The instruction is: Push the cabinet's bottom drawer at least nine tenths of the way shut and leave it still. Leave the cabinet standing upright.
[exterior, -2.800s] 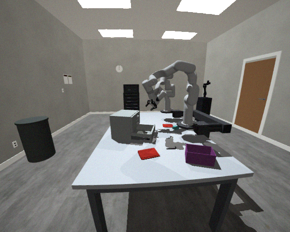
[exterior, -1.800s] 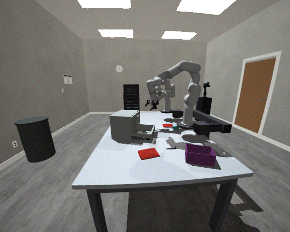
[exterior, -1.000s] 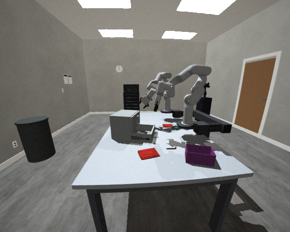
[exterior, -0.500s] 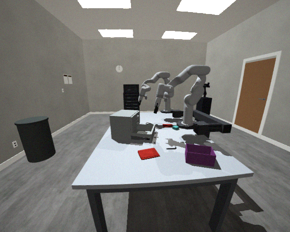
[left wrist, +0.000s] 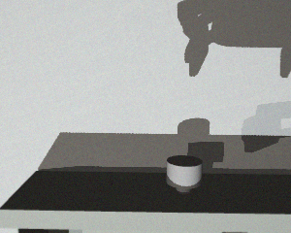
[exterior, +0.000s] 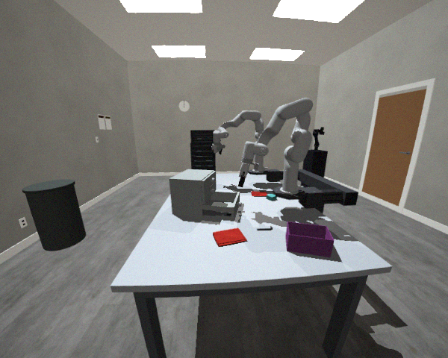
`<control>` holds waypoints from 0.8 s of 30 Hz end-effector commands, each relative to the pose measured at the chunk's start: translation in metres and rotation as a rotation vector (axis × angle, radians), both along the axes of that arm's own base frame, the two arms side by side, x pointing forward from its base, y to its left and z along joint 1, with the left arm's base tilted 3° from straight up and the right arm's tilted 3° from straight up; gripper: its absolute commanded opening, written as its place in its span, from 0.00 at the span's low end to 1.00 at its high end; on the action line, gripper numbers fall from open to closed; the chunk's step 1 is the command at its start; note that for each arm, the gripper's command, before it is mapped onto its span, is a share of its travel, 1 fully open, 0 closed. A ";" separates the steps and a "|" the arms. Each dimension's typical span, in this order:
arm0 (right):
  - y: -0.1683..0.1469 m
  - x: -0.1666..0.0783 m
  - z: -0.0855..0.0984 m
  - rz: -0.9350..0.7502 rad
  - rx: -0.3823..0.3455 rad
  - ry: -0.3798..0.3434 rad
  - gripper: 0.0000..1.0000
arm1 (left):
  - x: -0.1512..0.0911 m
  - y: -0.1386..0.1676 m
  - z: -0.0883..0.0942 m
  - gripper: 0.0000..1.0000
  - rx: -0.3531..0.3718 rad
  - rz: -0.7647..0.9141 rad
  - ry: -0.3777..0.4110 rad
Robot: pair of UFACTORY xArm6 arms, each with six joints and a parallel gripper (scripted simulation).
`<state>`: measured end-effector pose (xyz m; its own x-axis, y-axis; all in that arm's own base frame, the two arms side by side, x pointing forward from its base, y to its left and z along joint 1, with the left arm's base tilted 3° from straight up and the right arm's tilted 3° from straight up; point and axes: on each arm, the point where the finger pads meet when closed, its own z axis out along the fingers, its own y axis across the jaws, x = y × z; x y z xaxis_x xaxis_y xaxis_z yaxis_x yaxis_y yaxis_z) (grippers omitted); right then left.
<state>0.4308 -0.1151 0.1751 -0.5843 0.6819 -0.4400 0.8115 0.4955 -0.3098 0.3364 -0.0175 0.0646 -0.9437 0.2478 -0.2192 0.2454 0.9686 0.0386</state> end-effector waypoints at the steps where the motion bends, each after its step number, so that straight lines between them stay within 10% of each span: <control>1: -0.026 -0.007 0.004 -0.144 0.020 -0.054 1.00 | 0.009 0.000 -0.026 1.00 -0.002 0.000 -0.010; 6: -0.081 -0.036 0.012 -0.498 0.052 -0.165 1.00 | 0.010 0.001 -0.059 1.00 -0.002 0.000 -0.010; 24: -0.204 -0.150 0.033 -1.516 0.058 -0.484 1.00 | 0.011 0.002 -0.072 1.00 -0.002 0.000 -0.010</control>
<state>0.3061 -0.2955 0.2025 0.6608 0.6533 -0.3694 0.7187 -0.6927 0.0605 0.3462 -0.0159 -0.0066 -0.9424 0.2478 -0.2245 0.2436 0.9687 0.0468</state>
